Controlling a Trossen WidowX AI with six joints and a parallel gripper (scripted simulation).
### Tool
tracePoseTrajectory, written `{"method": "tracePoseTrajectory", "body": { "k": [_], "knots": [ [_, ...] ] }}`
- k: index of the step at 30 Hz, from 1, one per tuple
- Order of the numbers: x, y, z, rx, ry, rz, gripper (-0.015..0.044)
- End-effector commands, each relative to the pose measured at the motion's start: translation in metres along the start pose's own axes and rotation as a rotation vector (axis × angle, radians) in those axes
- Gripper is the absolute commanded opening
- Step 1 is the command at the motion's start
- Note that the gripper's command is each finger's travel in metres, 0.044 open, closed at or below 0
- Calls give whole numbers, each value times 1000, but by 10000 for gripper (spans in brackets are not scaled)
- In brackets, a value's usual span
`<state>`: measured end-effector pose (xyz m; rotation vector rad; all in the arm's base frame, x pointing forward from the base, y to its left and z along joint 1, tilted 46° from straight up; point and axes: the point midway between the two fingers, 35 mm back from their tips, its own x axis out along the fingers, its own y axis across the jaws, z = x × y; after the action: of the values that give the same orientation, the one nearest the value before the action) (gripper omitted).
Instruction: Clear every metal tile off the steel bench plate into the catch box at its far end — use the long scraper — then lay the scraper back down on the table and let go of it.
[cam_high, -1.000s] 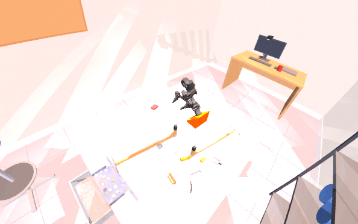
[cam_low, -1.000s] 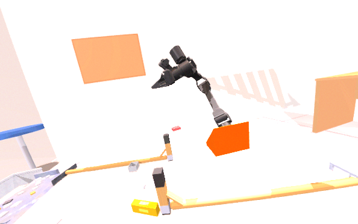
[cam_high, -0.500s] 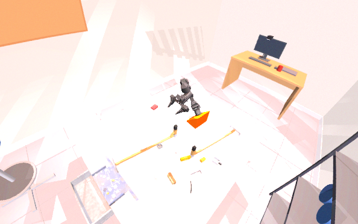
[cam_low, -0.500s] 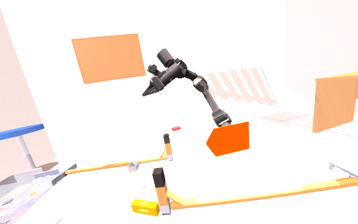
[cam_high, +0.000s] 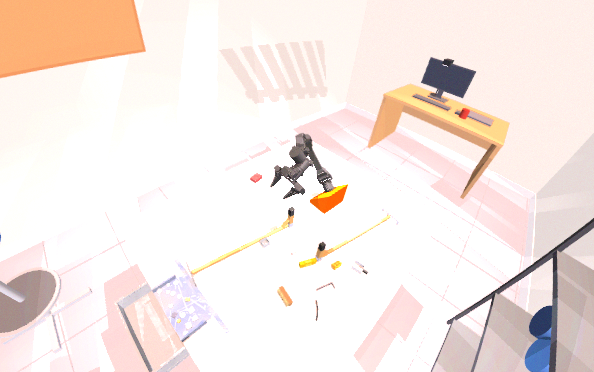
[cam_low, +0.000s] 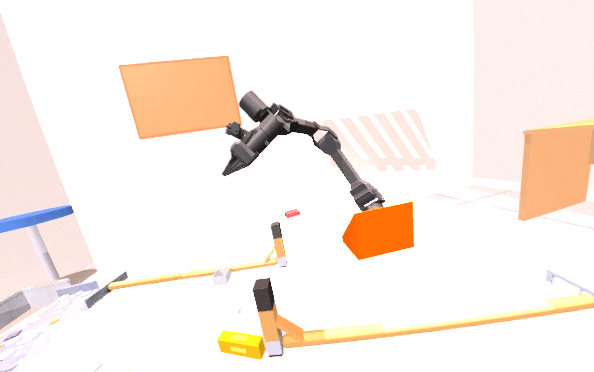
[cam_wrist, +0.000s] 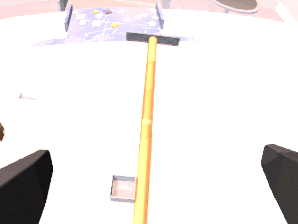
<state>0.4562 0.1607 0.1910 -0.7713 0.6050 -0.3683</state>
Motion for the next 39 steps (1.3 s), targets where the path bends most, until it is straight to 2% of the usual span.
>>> {"method": "tracePoseTrajectory", "body": {
  "k": [1,39],
  "knots": [
    [15,-1,0,11,32,2,440],
    [156,-23,-55,76,368,-31,440]
  ]
}}
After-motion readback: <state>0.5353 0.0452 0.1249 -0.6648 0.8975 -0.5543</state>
